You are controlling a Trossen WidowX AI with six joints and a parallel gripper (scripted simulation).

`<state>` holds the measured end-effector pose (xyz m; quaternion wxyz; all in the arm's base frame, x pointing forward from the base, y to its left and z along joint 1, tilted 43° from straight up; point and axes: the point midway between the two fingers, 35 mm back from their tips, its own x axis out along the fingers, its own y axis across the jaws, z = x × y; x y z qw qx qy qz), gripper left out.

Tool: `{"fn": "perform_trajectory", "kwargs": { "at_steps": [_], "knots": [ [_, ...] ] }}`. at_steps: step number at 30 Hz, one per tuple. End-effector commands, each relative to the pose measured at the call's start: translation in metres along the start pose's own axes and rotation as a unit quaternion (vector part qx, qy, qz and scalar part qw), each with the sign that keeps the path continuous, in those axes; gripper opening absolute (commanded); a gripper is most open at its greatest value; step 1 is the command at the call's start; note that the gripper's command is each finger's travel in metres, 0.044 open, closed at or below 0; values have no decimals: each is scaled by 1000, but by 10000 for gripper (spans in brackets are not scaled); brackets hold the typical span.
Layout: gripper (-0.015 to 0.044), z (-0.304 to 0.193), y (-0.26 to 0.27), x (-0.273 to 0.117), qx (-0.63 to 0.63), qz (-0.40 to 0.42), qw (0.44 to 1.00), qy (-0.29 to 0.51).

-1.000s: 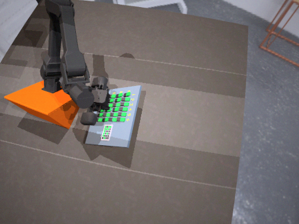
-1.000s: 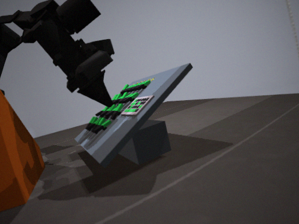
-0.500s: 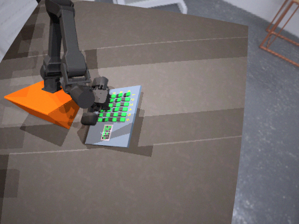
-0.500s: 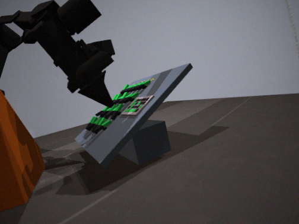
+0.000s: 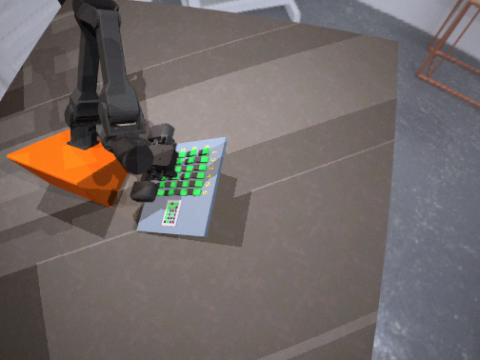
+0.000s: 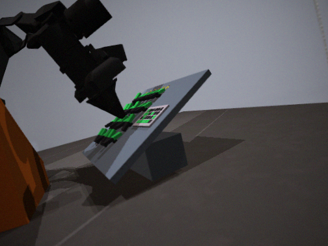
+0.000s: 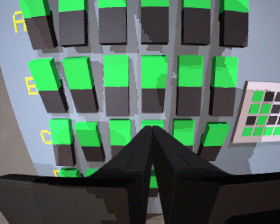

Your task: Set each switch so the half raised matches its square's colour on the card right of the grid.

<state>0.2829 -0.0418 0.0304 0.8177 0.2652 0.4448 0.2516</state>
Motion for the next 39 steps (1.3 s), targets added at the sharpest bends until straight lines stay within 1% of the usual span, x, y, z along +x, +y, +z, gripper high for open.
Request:
{"fn": "perform_trajectory", "kwargs": {
  "at_steps": [1,10,12,15,17,23,29,34,39],
  "knots": [
    [0,-2,-1,1,3,-1,1000,2],
    [0,0,0,-1,1,0,1000,0],
    [0,-1,-3,-17,2,-2,1000,-1],
    [0,-4,-2,-55,4,-2,1000,-7],
    [0,-5,-1,-63,4,-2,1000,-10],
    [0,-6,0,-63,4,-2,1000,-10],
    [0,-61,19,-62,5,-2,1000,-9],
    [0,-63,20,-60,5,-2,1000,-9],
    [0,-63,20,-28,5,-1,1000,-22]
  ]
}}
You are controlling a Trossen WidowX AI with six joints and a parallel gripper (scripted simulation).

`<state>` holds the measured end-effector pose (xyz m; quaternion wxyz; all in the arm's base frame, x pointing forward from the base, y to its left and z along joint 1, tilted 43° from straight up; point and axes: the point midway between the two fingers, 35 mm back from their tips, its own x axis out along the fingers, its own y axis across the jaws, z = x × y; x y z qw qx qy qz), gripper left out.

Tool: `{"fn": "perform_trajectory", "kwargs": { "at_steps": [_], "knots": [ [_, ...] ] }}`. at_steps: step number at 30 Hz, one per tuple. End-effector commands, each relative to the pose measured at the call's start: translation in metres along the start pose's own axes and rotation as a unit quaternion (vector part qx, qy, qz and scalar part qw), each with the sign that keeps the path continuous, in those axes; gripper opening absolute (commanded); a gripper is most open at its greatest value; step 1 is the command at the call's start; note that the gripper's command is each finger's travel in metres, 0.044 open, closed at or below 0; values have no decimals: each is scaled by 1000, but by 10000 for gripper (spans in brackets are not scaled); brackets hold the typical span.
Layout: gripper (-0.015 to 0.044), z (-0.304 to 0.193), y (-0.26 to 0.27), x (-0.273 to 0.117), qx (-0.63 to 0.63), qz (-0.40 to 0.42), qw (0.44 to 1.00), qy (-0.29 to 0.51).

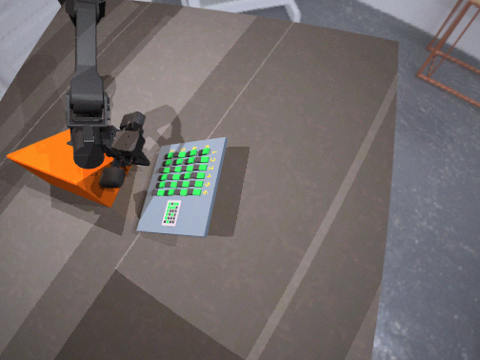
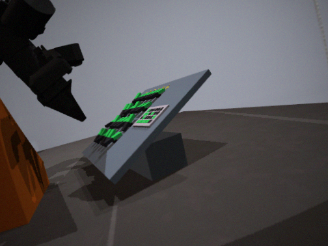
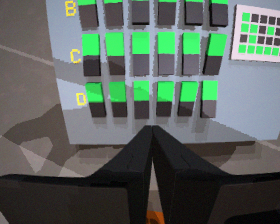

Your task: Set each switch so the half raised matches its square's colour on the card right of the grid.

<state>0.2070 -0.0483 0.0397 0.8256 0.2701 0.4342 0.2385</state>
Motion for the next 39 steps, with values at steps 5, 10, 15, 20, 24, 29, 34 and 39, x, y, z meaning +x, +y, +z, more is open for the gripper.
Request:
{"fn": "perform_trajectory", "kwargs": {
  "at_steps": [5,10,15,20,24,29,34,39],
  "knots": [
    [0,-4,6,19,0,7,1000,-6],
    [0,-4,6,29,0,8,1000,-6],
    [0,-4,6,32,0,7,1000,-6],
    [0,-5,6,39,0,7,1000,-6],
    [0,-5,6,43,0,7,1000,-6],
    [0,-5,6,43,0,7,1000,-6],
    [0,-5,6,43,0,7,1000,-6],
    [0,-5,6,43,0,7,1000,-6]
  ]
}}
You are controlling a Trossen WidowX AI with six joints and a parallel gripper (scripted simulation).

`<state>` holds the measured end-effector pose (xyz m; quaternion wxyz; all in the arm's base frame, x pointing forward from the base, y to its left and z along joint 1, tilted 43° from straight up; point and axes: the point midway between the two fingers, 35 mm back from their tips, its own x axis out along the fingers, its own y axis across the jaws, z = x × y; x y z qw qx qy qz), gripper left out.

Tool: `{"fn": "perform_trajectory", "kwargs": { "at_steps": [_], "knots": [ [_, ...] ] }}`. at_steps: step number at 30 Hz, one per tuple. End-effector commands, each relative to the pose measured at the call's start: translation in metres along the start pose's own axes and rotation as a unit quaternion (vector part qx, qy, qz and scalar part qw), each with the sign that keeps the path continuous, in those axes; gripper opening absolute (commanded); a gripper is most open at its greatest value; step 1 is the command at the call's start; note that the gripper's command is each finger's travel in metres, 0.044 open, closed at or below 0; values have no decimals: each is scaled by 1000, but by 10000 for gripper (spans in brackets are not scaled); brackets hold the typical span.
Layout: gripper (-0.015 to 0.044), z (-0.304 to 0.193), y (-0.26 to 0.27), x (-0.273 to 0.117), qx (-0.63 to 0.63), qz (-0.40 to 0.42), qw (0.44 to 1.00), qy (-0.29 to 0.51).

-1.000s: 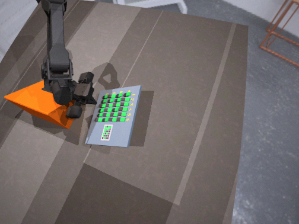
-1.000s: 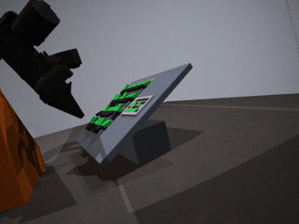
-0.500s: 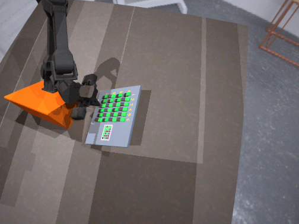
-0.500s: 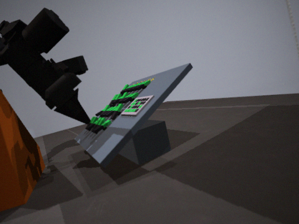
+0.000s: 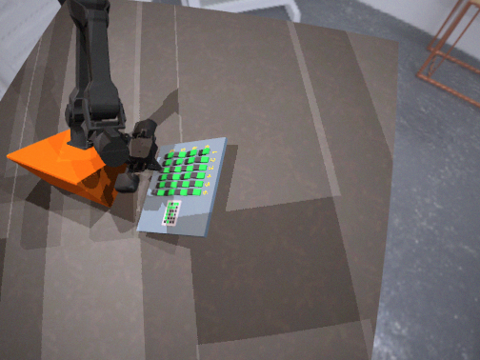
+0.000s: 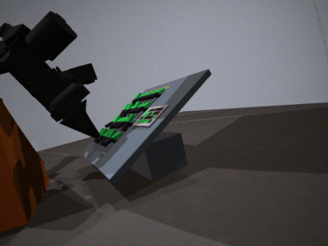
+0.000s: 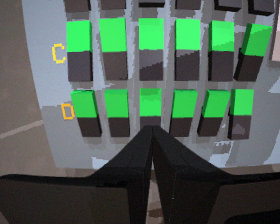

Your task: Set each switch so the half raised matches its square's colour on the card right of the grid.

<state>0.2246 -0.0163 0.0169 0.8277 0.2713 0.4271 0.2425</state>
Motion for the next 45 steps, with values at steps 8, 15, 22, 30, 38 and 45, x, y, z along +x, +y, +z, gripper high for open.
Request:
{"fn": "perform_trajectory", "kwargs": {
  "at_steps": [8,15,22,30,38,45],
  "knots": [
    [0,-1,0,1,3,2,1000,0],
    [0,-1,0,1,3,2,1000,0],
    [0,-1,0,1,3,2,1000,0],
    [0,-1,0,2,3,2,1000,0],
    [0,-1,0,3,3,2,1000,0],
    [0,-1,0,4,3,2,1000,0]
  ]
}}
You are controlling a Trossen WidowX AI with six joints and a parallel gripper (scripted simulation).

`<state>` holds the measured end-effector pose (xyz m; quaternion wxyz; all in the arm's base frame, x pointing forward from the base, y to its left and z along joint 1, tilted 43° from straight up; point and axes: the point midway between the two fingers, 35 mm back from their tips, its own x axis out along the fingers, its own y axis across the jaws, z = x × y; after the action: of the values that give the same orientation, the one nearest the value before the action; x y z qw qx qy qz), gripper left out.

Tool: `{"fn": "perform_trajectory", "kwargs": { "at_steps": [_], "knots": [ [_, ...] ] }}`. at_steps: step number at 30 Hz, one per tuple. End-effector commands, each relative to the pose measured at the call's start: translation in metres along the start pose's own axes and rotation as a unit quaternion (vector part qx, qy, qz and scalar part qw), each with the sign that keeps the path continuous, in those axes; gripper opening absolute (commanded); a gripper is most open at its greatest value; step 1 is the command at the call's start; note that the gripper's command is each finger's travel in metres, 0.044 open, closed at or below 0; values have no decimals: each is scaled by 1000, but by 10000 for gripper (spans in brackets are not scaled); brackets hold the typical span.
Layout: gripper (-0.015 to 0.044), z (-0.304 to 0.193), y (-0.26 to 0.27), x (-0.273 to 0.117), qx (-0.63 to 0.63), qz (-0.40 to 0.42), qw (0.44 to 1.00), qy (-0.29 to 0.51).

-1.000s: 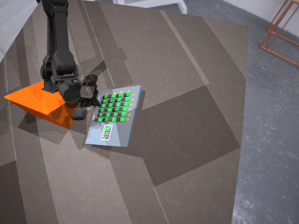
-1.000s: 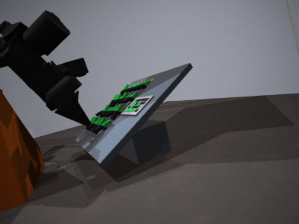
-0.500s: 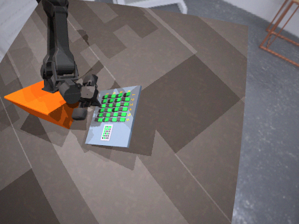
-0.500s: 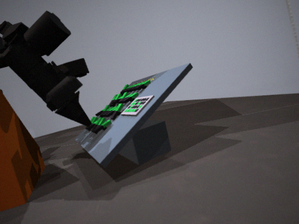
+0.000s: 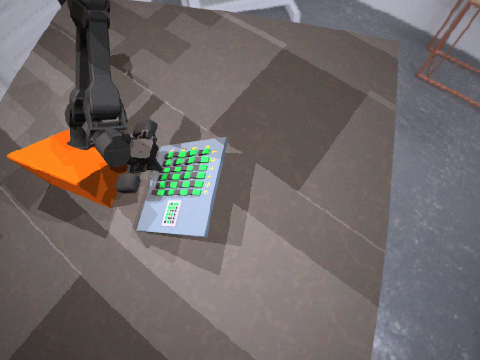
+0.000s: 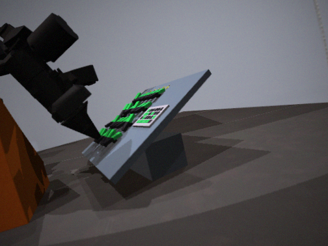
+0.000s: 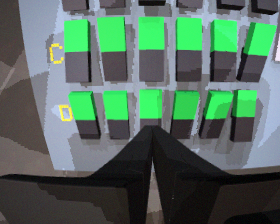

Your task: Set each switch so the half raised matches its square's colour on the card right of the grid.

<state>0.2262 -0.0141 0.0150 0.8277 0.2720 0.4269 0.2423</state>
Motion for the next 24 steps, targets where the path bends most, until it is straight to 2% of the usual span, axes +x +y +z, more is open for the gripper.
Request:
{"fn": "perform_trajectory", "kwargs": {
  "at_steps": [1,18,24],
  "knots": [
    [0,-1,0,1,2,2,1000,0],
    [0,-1,0,4,2,2,1000,0],
    [0,1,-5,-38,2,-6,1000,12]
  ]
}}
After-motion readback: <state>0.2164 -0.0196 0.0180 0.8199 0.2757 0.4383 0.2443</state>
